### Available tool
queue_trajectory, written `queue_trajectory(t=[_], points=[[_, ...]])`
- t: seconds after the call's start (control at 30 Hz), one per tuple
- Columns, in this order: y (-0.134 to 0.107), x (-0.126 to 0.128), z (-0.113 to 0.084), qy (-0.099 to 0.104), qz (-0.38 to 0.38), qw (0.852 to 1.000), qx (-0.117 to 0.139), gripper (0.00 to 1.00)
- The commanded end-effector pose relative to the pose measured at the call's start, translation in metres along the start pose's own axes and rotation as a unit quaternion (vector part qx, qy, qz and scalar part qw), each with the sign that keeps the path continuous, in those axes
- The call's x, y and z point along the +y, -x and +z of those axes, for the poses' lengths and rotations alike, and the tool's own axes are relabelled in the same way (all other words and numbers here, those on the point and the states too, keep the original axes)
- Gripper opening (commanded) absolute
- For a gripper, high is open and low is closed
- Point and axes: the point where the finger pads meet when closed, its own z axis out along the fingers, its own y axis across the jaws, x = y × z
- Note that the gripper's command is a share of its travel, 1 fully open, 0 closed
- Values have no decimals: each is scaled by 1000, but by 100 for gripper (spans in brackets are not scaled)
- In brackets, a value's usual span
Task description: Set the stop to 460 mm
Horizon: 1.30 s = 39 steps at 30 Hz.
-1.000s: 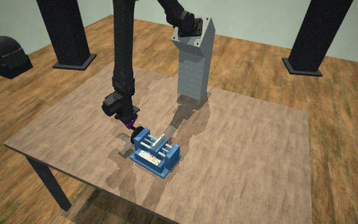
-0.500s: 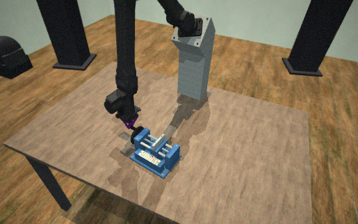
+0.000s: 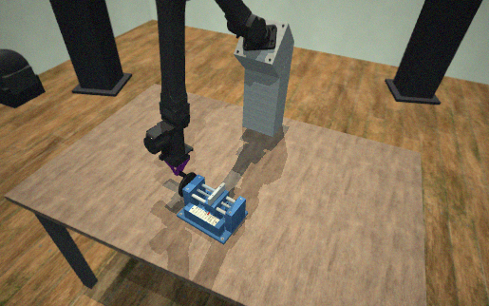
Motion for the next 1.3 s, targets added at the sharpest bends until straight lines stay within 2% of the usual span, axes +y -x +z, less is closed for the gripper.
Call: queue_trajectory(t=[0.0, 0.2, 0.43, 0.6, 0.63, 0.77, 1.03, 1.27], points=[[4, -46, 1, -40, 8, 999, -1, 6], [4, -49, 1, -43, 8, 999, -1, 6], [4, -53, 5, -34, 6, 999, -1, 6], [3, -60, 7, -39, 6, 999, 0, 6], [2, -65, 7, -46, 6, 999, 0, 6], [2, -65, 8, -46, 6, 999, 0, 6], [-3, -65, 19, -36, 3, 999, 3, 6], [-5, -72, 23, -47, 3, 999, 4, 6]])
